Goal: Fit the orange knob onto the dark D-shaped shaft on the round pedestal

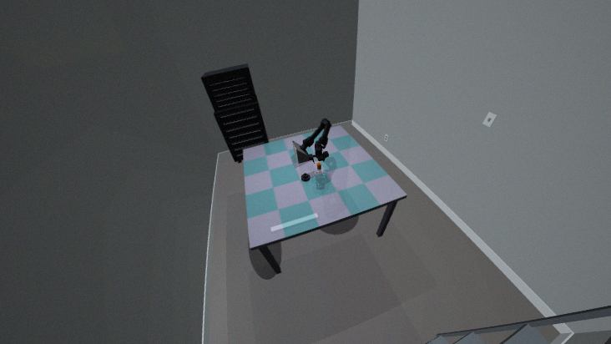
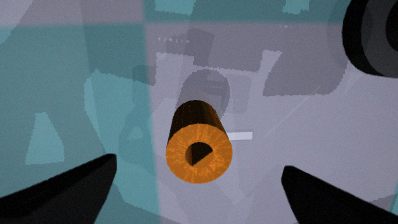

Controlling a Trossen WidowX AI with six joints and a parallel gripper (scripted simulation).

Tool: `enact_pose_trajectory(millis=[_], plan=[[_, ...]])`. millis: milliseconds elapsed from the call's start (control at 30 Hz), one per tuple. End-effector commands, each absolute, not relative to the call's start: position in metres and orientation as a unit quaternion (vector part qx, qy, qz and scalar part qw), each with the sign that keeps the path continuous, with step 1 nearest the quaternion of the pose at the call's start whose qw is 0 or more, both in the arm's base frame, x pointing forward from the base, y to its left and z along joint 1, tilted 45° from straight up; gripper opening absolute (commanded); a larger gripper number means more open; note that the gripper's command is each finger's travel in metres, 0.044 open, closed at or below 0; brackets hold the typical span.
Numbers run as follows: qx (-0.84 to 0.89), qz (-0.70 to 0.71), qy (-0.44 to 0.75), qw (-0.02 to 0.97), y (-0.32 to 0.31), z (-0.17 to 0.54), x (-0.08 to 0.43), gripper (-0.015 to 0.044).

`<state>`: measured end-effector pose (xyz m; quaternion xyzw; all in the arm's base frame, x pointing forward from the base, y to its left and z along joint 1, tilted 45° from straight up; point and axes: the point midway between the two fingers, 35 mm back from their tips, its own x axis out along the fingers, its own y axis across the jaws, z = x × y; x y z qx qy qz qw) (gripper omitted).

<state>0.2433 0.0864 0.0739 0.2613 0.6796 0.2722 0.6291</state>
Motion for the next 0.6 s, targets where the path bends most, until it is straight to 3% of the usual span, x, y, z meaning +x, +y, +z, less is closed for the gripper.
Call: enact_pose_trajectory(millis=[0,567], plan=[[0.263,0.272,0.682,0.626,0.092,0.069,0.242,0.0440],[0.263,0.272,0.682,0.626,0.111,0.049,0.241,0.0440]])
